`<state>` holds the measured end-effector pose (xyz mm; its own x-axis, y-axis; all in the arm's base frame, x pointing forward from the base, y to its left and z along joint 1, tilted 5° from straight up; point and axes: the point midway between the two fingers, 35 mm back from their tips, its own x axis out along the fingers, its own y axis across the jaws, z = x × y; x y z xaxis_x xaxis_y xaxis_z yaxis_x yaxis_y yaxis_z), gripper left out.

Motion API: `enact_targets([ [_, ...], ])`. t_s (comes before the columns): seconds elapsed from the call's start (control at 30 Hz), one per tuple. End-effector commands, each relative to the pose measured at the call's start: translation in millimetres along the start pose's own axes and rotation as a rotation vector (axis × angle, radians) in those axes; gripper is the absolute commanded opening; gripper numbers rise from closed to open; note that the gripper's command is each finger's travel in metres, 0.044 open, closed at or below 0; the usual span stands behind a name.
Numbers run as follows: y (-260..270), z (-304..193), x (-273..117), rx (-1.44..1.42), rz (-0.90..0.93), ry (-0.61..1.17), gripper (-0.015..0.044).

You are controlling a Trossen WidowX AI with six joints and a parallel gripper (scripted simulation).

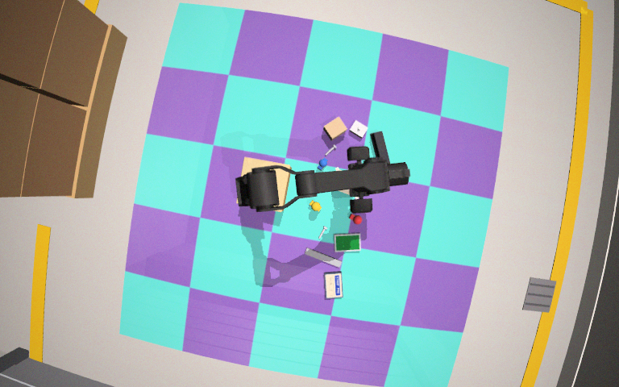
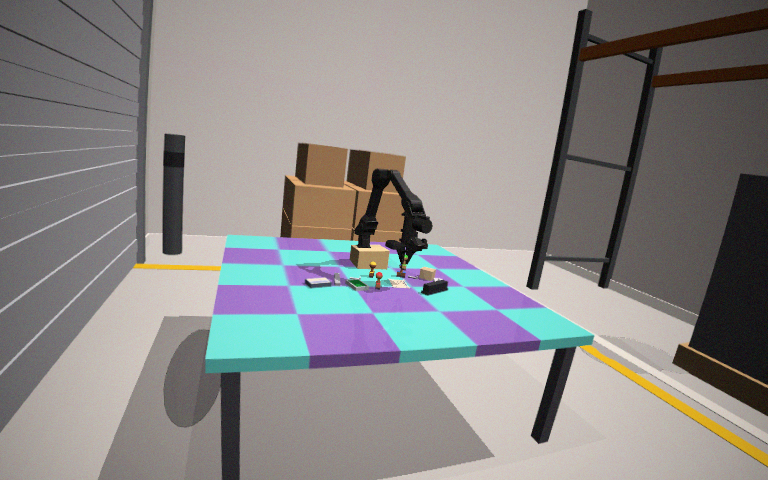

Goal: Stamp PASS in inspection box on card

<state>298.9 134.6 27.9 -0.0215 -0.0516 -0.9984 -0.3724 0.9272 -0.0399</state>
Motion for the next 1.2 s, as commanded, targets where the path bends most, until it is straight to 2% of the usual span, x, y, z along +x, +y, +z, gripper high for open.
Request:
enact_targets([
  [0.0, 3, -2, 1, 0.006, 0.003, 0.0, 0.0],
  [1.17, 3, -1, 24, 0.009, 0.003, -0.001, 0.0],
])
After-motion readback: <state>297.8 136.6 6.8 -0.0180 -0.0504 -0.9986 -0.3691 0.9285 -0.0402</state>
